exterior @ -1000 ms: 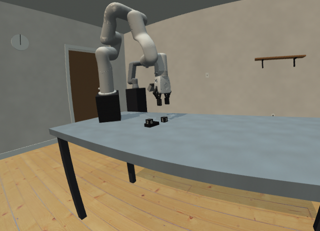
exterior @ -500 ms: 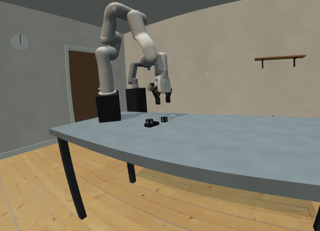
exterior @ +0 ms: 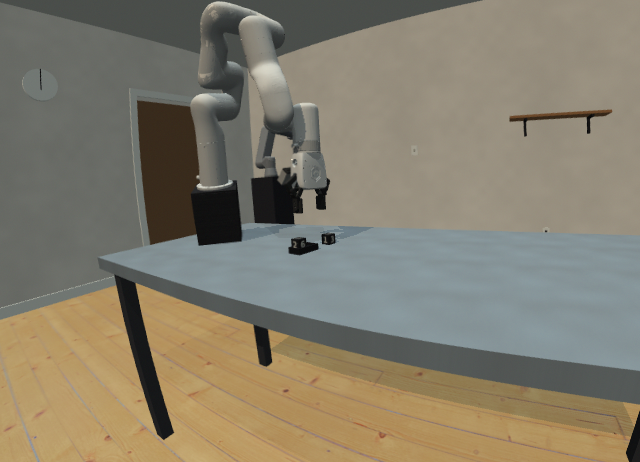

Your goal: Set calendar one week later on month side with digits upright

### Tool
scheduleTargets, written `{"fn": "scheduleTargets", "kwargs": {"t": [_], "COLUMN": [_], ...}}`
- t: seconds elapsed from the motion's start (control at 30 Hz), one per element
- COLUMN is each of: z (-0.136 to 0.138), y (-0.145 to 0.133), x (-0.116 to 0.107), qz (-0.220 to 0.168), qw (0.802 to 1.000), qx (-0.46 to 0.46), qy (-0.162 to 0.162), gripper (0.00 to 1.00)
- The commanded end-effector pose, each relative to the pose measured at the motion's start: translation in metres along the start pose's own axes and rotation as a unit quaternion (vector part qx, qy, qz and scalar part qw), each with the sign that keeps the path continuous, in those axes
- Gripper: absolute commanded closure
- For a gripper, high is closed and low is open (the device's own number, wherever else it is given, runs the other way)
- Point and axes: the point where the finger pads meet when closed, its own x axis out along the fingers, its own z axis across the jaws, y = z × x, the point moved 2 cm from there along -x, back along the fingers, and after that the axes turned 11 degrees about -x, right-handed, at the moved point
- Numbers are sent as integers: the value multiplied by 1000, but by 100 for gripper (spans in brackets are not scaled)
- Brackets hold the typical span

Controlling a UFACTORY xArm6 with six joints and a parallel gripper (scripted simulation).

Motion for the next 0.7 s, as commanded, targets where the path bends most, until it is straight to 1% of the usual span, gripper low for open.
{"fn": "scheduleTargets", "kwargs": {"t": [0.0,0.03,0.07,0.1,0.67], "z": [-41,-48,-50,-50,-50], "y": [8,11,12,12,12], "x": [-1,-1,-1,-1,-1], "qz": [-5,-5,-5,-5,-5], "qw": [1000,1000,1000,1000,1000], "qx": [-2,-2,-2,-2,-2], "qy": [-4,-4,-4,-4,-4], "gripper": [0,0,0,53,53]}}
